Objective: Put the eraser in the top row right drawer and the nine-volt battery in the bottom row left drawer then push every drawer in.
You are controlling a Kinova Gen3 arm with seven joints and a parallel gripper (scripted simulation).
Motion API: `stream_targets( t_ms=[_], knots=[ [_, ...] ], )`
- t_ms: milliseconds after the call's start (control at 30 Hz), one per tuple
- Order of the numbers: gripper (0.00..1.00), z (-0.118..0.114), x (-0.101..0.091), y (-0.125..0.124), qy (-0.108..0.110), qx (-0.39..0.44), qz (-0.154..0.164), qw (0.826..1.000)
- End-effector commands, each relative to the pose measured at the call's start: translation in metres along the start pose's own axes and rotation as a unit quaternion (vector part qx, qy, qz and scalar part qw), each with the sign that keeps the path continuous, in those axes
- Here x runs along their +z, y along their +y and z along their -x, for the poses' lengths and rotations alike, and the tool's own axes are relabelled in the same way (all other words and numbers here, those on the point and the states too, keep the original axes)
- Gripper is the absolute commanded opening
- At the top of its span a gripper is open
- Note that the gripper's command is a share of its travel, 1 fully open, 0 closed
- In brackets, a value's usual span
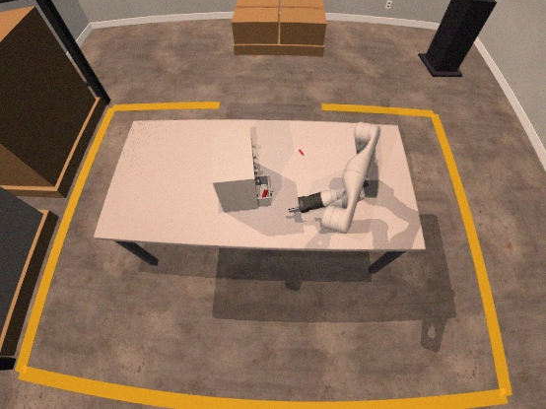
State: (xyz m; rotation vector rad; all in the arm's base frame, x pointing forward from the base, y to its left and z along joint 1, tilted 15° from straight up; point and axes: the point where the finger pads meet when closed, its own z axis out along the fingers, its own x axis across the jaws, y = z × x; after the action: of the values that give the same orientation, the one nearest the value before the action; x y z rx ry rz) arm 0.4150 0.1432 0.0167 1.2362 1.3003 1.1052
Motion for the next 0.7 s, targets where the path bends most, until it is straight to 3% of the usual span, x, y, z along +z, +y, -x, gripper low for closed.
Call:
stream_targets(
  t_ms=[0,667],
  knots=[
    [0.0,0.008,0.001,-0.002,0.002,0.0,-0.001,1.0],
    [0.0,0.039,0.008,-0.006,0.002,-0.006,-0.002,1.0]
  ],
)
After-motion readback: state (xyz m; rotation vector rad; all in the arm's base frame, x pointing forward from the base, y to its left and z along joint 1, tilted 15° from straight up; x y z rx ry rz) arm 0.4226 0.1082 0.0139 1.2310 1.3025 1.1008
